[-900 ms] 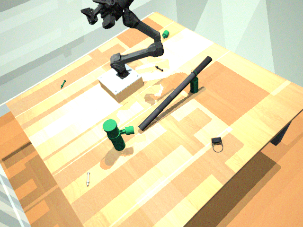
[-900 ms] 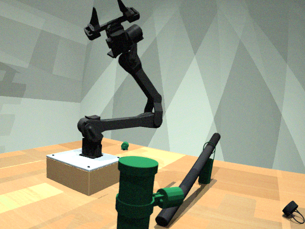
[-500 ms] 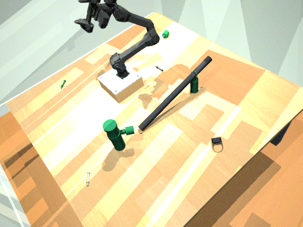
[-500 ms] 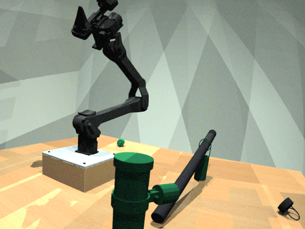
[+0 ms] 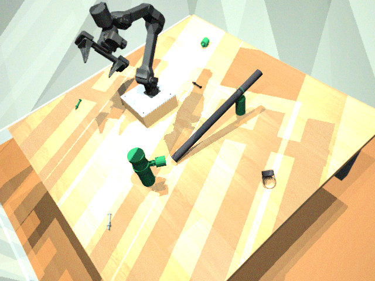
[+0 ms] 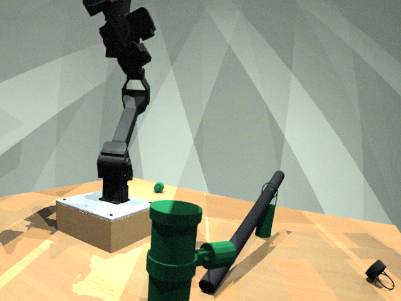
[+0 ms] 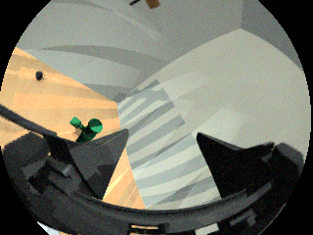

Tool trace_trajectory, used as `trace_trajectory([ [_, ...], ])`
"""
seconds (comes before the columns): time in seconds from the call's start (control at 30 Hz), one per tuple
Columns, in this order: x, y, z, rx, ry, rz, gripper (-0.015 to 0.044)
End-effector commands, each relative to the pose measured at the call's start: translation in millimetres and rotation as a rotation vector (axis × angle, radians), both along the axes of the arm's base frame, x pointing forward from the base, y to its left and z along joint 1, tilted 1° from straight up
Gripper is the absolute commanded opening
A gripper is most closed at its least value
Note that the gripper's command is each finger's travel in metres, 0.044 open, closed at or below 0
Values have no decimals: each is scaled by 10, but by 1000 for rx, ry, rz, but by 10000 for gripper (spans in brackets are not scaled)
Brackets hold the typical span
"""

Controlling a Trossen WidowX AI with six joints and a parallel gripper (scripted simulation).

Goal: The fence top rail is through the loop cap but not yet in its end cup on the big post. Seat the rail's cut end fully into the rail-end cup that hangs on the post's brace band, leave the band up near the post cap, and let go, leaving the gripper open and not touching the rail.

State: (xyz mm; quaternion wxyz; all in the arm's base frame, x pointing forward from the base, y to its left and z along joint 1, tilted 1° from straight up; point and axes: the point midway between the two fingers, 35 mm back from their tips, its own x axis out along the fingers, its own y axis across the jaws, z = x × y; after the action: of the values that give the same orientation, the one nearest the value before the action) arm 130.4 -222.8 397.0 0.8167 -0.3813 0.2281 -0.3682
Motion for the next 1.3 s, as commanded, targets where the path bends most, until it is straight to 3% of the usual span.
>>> trace_trajectory([
  [0.0, 583, -24, -447, 333, -44, 110, 440],
  [0.27, 1471, 432, -1164, 738, 46, 216, 440],
  [0.63, 2035, 1493, -2071, 1124, 320, 101, 440],
  [0.97, 2067, 1449, -2107, 1077, 372, 132, 440],
  [1.27, 2200, 690, -2207, 610, 737, 417, 440],
])
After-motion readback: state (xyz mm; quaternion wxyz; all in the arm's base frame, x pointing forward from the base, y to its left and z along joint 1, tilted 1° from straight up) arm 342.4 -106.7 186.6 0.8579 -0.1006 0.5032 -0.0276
